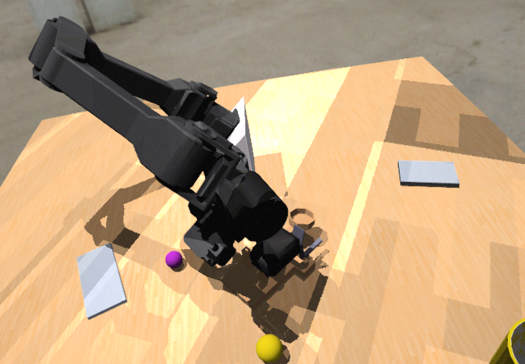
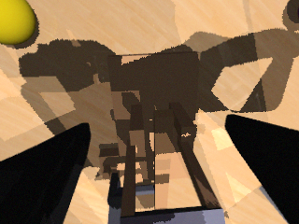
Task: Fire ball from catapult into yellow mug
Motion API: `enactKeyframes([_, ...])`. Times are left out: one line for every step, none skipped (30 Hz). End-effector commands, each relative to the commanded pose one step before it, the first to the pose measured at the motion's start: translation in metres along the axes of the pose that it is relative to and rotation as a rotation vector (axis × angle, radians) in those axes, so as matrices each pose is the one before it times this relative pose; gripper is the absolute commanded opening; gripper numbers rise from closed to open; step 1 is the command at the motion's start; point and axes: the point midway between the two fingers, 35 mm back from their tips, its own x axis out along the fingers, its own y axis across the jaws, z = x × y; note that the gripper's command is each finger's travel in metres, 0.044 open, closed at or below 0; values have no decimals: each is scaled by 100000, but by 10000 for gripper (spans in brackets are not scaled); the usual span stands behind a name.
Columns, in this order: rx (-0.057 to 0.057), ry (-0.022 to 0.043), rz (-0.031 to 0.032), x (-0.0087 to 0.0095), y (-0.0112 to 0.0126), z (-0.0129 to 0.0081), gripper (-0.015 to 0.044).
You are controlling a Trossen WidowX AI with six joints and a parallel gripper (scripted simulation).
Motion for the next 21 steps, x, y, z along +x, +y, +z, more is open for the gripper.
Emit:
enactKeyframes([-1260, -134, -947, 900, -166, -210, 440])
enactKeyframes([0, -4, -2, 164, 1, -3, 440])
enactKeyframes([0, -5, -3, 164, 0, -3, 440])
enactKeyframes([0, -6, -4, 163, -1, -3, 440])
enactKeyframes([0, -6, -5, 163, -2, -4, 440])
enactKeyframes([0, -7, -6, 163, -3, -4, 440])
enactKeyframes([0, -8, -7, 163, -4, -4, 440])
enactKeyframes([1, -9, -8, 162, -5, -4, 440])
enactKeyframes([1, -9, -9, 162, -6, -5, 440])
enactKeyframes([1, -10, -10, 161, -8, -5, 440])
enactKeyframes([1, -11, -11, 161, -9, -5, 440])
enactKeyframes([1, -12, -12, 161, -10, -5, 440])
enactKeyframes([1, -12, -14, 161, -11, -6, 440])
enactKeyframes([1, -13, -15, 160, -12, -6, 440])
enactKeyframes([1, -14, -16, 160, -13, -6, 440])
enactKeyframes([2, -14, -17, 159, -14, -6, 440])
enactKeyframes([2, -15, -18, 160, -15, -7, 440])
enactKeyframes([2, -16, -19, 159, -16, -7, 440])
enactKeyframes([2, -16, -20, 159, -17, -7, 440])
enactKeyframes([2, -17, -21, 157, -18, -7, 440])
enactKeyframes([2, -14, -18, 125, -15, -6, 440])
